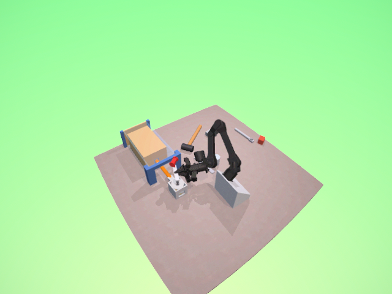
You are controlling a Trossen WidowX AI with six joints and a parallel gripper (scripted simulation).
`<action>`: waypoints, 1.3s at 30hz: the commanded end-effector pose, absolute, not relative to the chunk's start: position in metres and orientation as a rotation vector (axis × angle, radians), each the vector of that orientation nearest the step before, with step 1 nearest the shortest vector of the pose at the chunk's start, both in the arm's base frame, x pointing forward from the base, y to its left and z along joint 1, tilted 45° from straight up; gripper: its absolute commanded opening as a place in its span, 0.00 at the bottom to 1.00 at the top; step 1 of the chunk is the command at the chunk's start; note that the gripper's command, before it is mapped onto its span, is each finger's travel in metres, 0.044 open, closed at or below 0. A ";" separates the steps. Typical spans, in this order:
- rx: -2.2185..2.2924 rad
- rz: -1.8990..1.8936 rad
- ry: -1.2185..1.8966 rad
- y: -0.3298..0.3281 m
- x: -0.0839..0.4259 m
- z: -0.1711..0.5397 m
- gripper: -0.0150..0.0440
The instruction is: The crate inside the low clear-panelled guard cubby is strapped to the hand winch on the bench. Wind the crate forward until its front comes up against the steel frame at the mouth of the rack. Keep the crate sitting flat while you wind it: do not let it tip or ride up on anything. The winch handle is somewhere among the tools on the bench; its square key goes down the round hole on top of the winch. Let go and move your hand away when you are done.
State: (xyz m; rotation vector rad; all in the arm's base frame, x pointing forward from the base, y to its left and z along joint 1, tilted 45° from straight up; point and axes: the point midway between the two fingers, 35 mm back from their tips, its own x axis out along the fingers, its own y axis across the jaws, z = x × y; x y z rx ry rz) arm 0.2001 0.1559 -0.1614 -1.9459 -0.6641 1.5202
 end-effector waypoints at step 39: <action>-1.952 1.510 -0.660 0.153 0.200 -0.166 0.25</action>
